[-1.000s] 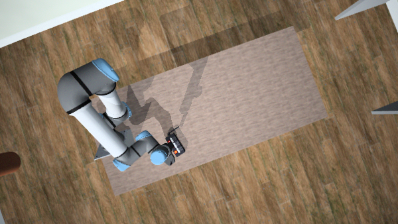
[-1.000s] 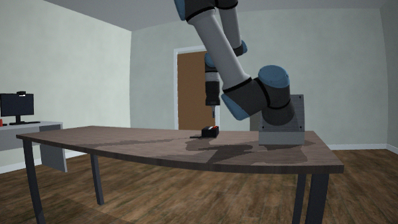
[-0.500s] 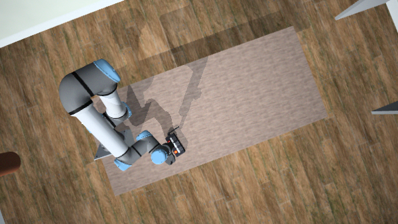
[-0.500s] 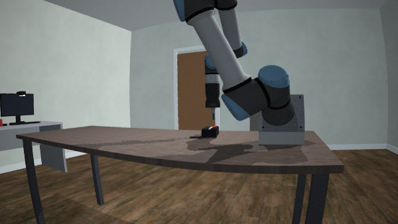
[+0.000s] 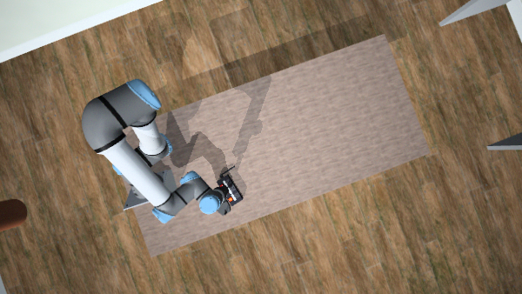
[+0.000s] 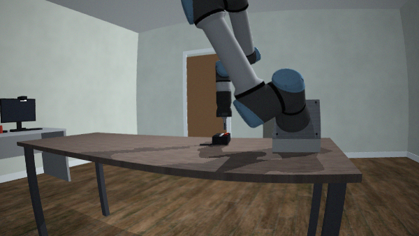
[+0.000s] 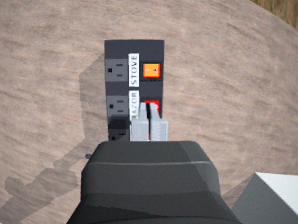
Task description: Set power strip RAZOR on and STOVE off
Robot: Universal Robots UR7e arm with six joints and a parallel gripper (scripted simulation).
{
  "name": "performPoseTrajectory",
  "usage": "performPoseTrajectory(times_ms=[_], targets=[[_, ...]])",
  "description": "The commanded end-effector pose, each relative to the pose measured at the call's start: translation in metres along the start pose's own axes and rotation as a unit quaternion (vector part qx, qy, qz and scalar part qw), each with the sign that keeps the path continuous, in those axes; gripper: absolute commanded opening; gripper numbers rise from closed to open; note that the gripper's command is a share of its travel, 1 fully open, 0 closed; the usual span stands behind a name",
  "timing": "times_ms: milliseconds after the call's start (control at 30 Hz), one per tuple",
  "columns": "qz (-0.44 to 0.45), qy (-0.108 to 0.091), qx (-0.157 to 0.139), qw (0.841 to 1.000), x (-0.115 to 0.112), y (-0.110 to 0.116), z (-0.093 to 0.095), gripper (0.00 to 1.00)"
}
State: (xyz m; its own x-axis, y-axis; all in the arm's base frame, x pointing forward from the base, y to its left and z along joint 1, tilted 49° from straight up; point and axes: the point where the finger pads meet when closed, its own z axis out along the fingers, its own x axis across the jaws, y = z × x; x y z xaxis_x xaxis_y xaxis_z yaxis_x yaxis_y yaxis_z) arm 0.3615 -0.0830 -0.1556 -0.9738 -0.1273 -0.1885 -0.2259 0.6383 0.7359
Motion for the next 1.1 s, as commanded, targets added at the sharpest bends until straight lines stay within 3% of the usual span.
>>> performPoseTrajectory(times_ms=[0, 1067], targets=[[0.0, 0.0, 0.001, 1.0, 0.0, -0.001, 0.005, 0.0], [0.0, 0.0, 0.001, 1.0, 0.0, -0.001, 0.015, 0.0]])
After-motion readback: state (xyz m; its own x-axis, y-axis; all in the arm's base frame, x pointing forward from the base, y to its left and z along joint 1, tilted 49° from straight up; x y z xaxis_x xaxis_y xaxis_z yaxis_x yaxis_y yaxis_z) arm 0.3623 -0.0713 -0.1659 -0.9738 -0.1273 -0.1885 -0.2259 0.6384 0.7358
